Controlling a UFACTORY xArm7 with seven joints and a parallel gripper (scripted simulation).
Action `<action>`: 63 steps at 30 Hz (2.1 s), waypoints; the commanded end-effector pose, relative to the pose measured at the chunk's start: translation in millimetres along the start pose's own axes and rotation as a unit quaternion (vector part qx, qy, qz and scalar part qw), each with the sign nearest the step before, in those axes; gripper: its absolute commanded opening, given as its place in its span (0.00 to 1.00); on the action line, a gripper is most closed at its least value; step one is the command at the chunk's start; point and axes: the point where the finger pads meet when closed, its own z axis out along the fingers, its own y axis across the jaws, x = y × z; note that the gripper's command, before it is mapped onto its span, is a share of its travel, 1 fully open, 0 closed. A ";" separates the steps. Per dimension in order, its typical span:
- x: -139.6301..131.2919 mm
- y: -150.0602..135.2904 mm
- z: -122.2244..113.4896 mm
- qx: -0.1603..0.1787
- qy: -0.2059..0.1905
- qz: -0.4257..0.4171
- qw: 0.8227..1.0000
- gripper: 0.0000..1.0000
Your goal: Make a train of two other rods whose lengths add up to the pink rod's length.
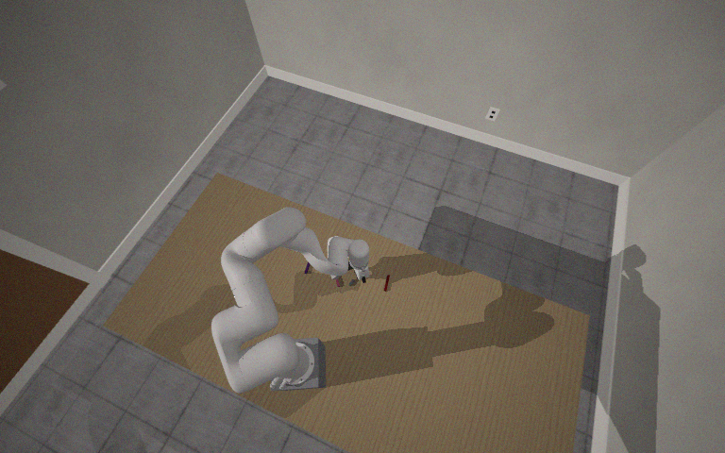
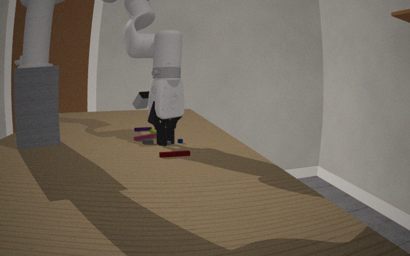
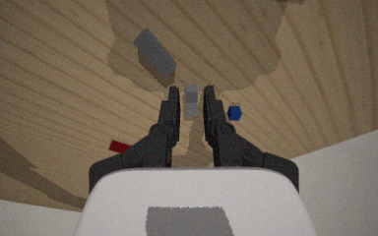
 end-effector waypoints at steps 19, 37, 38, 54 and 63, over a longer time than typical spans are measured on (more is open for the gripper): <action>-1.4 0.8 -1.3 -0.001 -0.001 0.000 1.000 0.24; -1.4 0.8 -1.3 -0.001 -0.001 0.000 1.000 0.04; -1.4 0.8 -1.3 -0.001 -0.001 0.000 1.000 0.04; -1.4 0.8 -1.3 -0.001 -0.001 0.000 1.000 0.04; -1.4 0.8 -1.7 -0.001 -0.001 0.000 1.000 0.04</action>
